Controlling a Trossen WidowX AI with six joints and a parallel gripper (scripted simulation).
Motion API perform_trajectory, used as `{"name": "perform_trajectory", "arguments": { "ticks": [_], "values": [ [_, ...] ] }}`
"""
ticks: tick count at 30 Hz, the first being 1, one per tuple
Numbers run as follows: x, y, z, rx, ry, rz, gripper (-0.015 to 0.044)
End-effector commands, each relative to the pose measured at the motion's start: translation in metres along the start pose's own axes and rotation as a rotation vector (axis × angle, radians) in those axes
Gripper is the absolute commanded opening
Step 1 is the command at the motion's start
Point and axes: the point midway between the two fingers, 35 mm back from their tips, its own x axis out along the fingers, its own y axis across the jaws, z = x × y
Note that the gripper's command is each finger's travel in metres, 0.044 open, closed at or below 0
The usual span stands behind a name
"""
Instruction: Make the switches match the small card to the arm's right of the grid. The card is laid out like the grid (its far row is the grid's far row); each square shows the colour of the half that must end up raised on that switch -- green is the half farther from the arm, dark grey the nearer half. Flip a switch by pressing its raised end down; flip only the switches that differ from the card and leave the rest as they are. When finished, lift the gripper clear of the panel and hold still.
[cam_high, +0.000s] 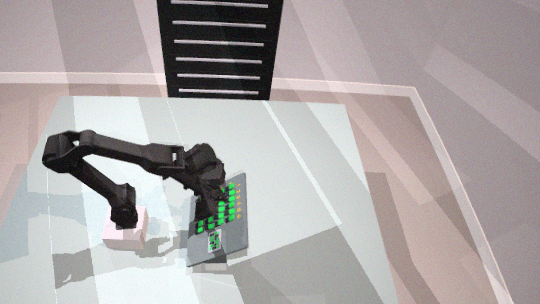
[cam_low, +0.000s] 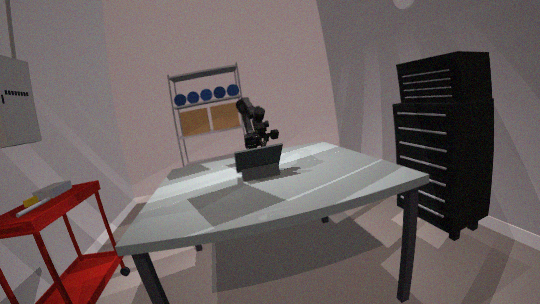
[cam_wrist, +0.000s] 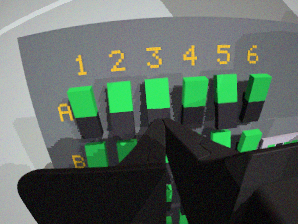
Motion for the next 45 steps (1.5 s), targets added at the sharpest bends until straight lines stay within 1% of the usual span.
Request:
{"name": "perform_trajectory", "arguments": {
  "ticks": [1, 45],
  "values": [
    [0.0011, 0.0007, -0.0006, -0.007, 0.002, 0.005, 0.0000],
    [0.0069, 0.0007, -0.0007, -0.007, 0.001, 0.005, 0.0000]
  ]
}}
